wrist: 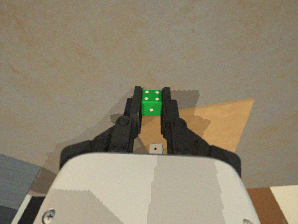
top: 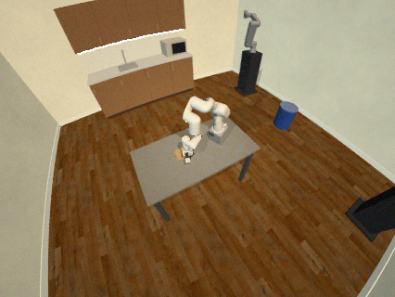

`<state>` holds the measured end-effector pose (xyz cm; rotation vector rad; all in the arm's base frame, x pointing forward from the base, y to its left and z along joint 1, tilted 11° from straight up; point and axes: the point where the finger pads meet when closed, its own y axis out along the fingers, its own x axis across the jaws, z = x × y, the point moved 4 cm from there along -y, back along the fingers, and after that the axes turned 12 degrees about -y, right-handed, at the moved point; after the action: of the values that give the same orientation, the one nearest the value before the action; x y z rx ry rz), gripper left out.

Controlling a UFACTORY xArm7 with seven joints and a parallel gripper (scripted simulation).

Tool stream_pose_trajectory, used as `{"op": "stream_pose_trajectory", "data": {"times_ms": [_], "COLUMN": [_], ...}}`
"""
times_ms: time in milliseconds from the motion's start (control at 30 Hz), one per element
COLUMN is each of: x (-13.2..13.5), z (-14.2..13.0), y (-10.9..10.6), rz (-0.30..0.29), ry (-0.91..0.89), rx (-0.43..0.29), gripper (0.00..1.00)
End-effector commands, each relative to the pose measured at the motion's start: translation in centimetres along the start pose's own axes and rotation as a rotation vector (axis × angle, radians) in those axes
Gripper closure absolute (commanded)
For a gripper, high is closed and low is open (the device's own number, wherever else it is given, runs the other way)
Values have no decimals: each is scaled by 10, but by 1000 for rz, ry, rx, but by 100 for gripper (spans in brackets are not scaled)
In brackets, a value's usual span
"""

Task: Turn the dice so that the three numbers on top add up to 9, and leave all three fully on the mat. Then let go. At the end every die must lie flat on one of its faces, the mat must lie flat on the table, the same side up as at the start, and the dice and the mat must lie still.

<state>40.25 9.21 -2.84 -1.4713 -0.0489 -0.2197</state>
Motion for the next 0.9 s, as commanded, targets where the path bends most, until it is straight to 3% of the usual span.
{"op": "stream_pose_trajectory", "data": {"times_ms": [0, 633, 867], "x": [1, 1, 1], "z": [0, 0, 0], "y": [-1, -1, -20], "rz": [-3, -3, -3], "ry": [0, 0, 0], "rx": [1, 1, 1], "gripper": [85, 85, 85]}}
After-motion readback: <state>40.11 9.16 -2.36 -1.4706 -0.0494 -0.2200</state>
